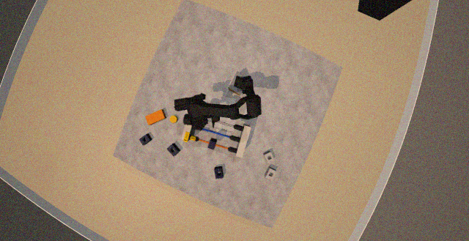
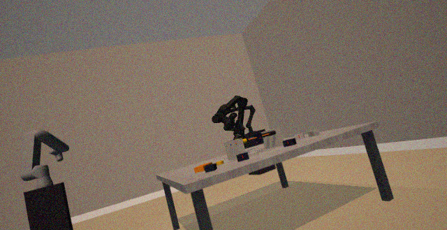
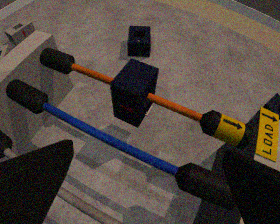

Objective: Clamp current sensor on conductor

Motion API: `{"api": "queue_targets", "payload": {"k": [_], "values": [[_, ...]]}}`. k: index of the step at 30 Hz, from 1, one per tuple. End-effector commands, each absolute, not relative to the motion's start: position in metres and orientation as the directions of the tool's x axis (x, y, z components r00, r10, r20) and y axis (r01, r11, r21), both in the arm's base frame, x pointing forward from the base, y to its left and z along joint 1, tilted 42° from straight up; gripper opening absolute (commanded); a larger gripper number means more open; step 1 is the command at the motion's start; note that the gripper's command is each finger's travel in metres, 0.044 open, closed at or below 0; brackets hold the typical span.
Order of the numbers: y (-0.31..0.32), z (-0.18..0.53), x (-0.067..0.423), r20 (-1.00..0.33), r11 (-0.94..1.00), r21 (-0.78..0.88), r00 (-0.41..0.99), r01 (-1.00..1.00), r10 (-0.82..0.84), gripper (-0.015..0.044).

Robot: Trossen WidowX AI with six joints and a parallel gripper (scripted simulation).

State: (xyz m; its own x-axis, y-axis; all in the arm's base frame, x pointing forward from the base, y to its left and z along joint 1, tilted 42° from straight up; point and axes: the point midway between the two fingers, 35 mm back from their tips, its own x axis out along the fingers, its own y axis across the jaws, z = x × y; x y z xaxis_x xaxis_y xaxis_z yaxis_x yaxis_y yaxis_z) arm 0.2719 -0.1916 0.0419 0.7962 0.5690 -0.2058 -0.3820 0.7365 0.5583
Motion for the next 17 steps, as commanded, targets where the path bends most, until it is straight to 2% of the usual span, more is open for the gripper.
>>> {"api": "queue_targets", "payload": {"k": [1,12,14,16,17], "values": [[-0.191,0.04,0.271,-0.21,0.737,0.558,0.794,-0.382,0.571,0.044],[-0.191,0.041,0.273,-0.22,0.743,0.54,0.785,-0.396,0.579,0.044],[-0.185,0.049,0.288,-0.302,0.768,0.385,0.717,-0.511,0.628,0.044],[-0.175,0.064,0.31,-0.427,0.718,0.142,0.612,-0.681,0.665,0.044],[-0.186,0.042,0.281,-0.306,0.769,0.407,0.719,-0.493,0.623,0.044]]}}
